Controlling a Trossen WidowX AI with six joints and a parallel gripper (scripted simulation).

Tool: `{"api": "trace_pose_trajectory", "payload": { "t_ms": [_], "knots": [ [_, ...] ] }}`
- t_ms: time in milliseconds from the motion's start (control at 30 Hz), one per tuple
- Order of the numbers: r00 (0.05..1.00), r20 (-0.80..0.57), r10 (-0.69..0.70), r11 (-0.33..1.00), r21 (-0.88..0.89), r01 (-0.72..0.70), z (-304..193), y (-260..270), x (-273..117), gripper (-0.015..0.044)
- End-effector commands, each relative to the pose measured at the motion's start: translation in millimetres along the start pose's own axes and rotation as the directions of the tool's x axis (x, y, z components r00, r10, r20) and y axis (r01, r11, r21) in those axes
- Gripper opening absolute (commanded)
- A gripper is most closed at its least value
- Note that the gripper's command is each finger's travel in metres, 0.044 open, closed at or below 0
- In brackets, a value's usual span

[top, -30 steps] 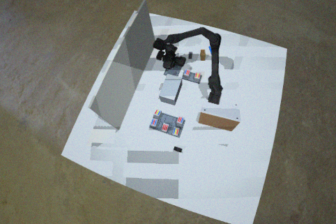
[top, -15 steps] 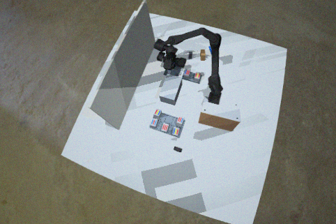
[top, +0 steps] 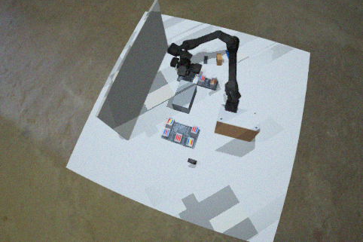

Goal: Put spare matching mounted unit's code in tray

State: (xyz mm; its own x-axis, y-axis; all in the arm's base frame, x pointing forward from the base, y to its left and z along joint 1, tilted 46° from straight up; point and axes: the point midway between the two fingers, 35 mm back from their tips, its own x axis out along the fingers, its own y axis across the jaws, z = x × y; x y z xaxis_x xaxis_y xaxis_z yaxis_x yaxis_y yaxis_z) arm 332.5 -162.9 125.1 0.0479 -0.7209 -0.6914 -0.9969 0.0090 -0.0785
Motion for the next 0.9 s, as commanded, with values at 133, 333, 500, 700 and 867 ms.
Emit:
{"api": "trace_pose_trajectory", "payload": {
  "t_ms": [133,333,500,700,867],
  "knots": [
    [1.000,0.002,-0.005,1.000,-0.003,0.005,0,1,5,0.0000],
    [1.000,-0.003,0.000,1.000,0.000,0.000,-1,2,7,0.0053],
    [1.000,-0.003,0.000,1.000,0.000,0.000,-1,2,7,0.0184],
    [1.000,-0.003,0.000,1.000,0.000,0.000,-1,2,7,0.0341],
    [1.000,0.001,0.000,1.000,0.000,0.000,0,0,-4,0.0440]
  ]
}}
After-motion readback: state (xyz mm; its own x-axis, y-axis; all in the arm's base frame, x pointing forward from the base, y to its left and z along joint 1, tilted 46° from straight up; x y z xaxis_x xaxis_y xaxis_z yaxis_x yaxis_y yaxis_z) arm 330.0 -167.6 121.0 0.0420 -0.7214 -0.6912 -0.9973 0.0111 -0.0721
